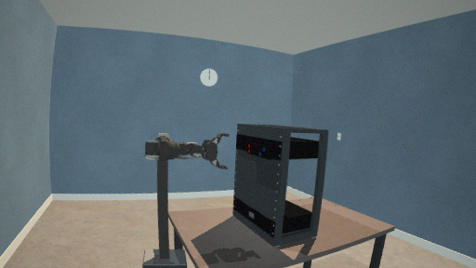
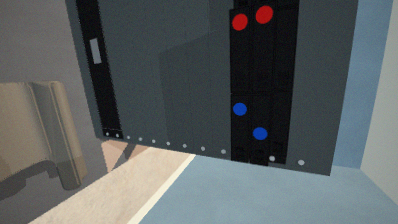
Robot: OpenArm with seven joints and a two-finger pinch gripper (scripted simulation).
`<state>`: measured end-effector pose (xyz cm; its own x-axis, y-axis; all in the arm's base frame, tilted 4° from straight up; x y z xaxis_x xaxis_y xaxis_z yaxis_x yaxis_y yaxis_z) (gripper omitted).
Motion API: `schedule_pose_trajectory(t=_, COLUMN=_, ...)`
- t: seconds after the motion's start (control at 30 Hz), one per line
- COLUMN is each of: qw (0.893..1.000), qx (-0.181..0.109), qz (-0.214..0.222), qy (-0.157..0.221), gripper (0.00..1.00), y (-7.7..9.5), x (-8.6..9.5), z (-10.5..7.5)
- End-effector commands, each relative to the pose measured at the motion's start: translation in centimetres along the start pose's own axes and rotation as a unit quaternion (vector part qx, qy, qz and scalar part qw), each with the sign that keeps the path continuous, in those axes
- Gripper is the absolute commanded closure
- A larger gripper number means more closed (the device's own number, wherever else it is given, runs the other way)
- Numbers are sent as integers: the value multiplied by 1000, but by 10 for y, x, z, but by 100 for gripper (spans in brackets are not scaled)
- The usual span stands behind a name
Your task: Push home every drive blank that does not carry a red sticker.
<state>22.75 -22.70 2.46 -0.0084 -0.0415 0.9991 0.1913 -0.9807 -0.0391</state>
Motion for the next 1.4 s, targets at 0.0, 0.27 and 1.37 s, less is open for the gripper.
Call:
schedule_pose_trajectory(t=0.0, qw=1000, qx=1, qz=0, qy=2, gripper=0, y=0, x=0, z=0)
schedule_pose_trajectory(t=0.27, qw=1000, qx=1, qz=0, qy=2, gripper=0, y=0, x=0, z=0)
schedule_pose_trajectory(t=1.37, qw=1000, qx=2, qz=0, qy=2, gripper=0, y=-13, x=3, z=16)
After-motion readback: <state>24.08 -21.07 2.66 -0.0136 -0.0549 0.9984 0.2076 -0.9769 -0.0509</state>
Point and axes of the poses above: the point where the finger pads meet when closed, its own z axis out along the fingers, its own x axis across the jaws, y = z × x, the point moved 9 cm from there along -z, back along the fingers, and after that the axes turned 6 degrees about z, right-handed, at the moved point
